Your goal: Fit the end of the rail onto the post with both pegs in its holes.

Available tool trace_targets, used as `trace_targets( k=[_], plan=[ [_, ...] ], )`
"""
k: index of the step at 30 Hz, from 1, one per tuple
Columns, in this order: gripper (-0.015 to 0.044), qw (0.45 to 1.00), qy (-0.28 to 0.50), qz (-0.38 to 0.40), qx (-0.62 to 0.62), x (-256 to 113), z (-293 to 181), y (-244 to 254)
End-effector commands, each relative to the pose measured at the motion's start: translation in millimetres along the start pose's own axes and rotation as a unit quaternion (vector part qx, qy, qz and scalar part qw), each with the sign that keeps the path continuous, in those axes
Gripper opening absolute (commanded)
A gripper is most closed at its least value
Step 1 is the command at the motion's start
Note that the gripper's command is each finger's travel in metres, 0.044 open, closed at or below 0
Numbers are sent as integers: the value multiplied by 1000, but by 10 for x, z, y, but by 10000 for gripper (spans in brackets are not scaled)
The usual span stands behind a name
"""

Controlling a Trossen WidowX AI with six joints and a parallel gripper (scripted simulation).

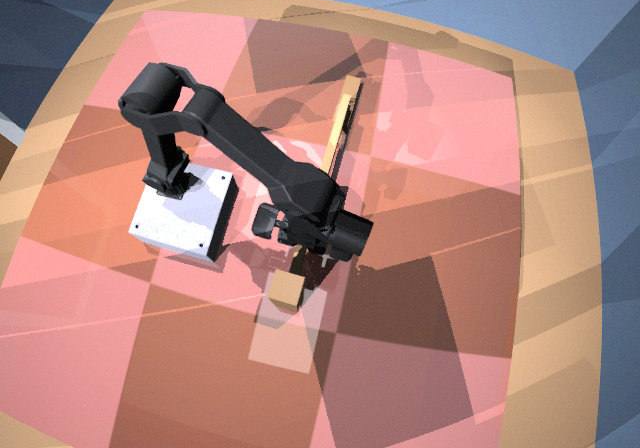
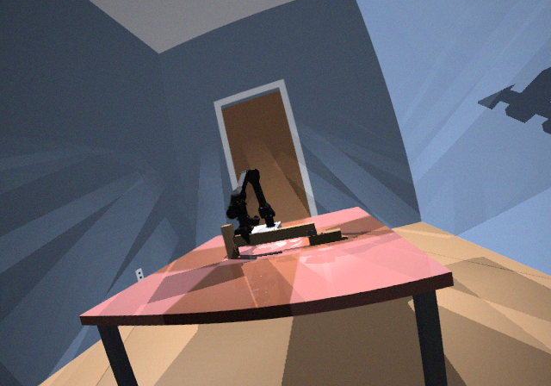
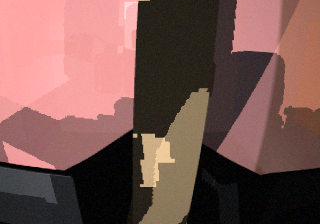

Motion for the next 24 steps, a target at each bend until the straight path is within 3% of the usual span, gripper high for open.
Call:
trace_targets(
  k=[1,21,24],
  plan=[
    [0,1000,4,-4,0,-22,-33,-14],
    [0,1000,4,-4,0,-11,-76,-7],
    [79,1000,-1,0,-1,7,-37,6]
  ],
)
Point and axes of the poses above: the point midway between the two fingers, 35 mm back from their tips, its own x axis out along the fingers, its own y axis across the jaws, z = x × y, the point moved 6 cm from there along -x, back along the fingers, and after that the axes turned 9 degrees about -x, right-handed, at the moved point
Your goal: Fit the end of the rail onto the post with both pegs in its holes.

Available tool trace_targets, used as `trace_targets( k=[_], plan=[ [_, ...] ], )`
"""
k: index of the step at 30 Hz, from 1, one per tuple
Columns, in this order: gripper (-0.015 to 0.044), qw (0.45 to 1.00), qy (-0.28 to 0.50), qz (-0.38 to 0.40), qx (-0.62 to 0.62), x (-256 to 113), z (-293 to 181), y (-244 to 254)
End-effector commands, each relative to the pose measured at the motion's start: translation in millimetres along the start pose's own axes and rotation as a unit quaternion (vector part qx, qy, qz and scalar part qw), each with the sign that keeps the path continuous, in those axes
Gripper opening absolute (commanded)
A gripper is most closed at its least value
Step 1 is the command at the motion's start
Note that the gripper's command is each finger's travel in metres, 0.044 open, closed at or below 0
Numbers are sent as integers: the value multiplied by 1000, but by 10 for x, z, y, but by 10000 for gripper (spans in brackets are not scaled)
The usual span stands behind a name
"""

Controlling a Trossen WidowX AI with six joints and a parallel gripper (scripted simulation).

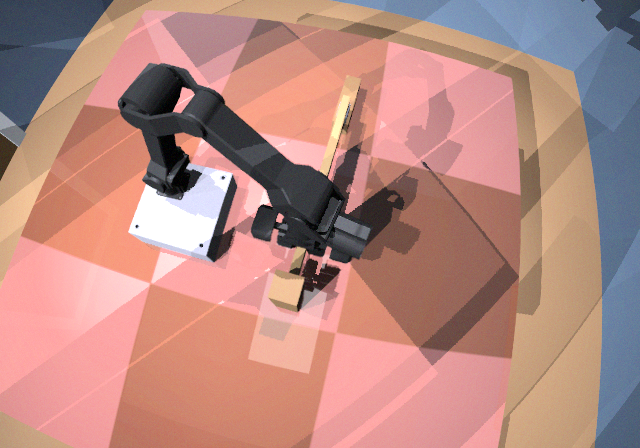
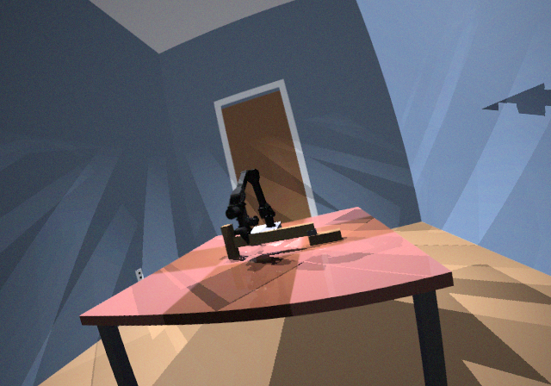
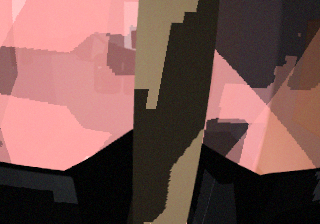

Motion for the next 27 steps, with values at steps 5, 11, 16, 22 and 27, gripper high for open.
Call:
trace_targets(
  k=[5,11,16,22,27],
  plan=[
    [210,1000,0,0,0,-1,0,0],
    [368,1000,0,0,0,-1,0,0],
    [440,1000,0,0,0,-1,0,0],
    [440,1000,2,-2,0,-149,154,-27],
    [440,1000,3,-4,0,-299,308,-38]
  ],
)
Point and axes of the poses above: the point midway between the two fingers, 35 mm back from their tips, its own x axis out along the fingers, its own y axis across the jaws, z = x × y, the point moved 6 cm from there along -x, back along the fingers, and after that the axes turned 9 degrees about -x, right-handed, at the moved point
